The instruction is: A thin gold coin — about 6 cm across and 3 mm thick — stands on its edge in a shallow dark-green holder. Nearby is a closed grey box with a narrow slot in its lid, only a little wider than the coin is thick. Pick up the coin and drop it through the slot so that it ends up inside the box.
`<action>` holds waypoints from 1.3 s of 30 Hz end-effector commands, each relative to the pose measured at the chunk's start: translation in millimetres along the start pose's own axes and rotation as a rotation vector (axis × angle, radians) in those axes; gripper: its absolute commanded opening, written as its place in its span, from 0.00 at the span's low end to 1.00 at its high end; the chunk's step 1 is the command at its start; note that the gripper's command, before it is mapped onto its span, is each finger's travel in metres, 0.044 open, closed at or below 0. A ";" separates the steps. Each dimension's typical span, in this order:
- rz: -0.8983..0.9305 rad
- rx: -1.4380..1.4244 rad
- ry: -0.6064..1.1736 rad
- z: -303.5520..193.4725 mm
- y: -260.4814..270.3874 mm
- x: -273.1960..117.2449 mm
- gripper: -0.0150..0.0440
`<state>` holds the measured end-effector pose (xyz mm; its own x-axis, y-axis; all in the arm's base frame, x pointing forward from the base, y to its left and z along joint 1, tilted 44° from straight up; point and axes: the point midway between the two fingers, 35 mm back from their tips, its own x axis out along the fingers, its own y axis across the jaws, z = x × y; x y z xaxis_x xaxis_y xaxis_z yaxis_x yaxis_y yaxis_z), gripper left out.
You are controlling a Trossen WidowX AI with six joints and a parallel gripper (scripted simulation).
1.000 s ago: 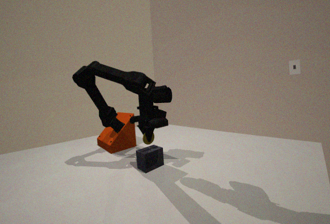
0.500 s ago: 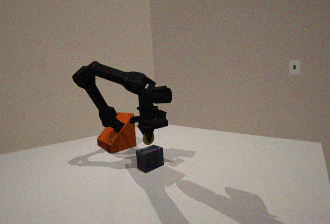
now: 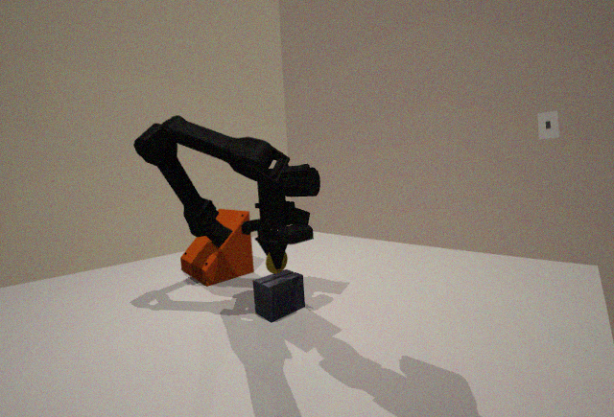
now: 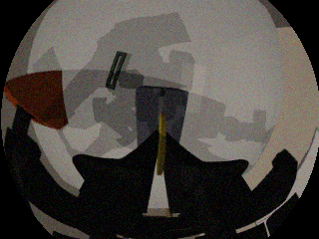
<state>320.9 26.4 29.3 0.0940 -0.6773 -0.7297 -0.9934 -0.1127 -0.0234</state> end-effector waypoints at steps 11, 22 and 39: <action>-0.002 -0.003 0.004 -0.2 0.4 8.3 0.25; 0.000 0.000 0.000 0.0 0.4 7.0 0.53; 0.000 -0.002 0.001 0.3 1.4 -32.0 1.00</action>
<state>318.3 33.9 38.0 0.0897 -0.6818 -0.7261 -0.9935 -0.1124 -0.0172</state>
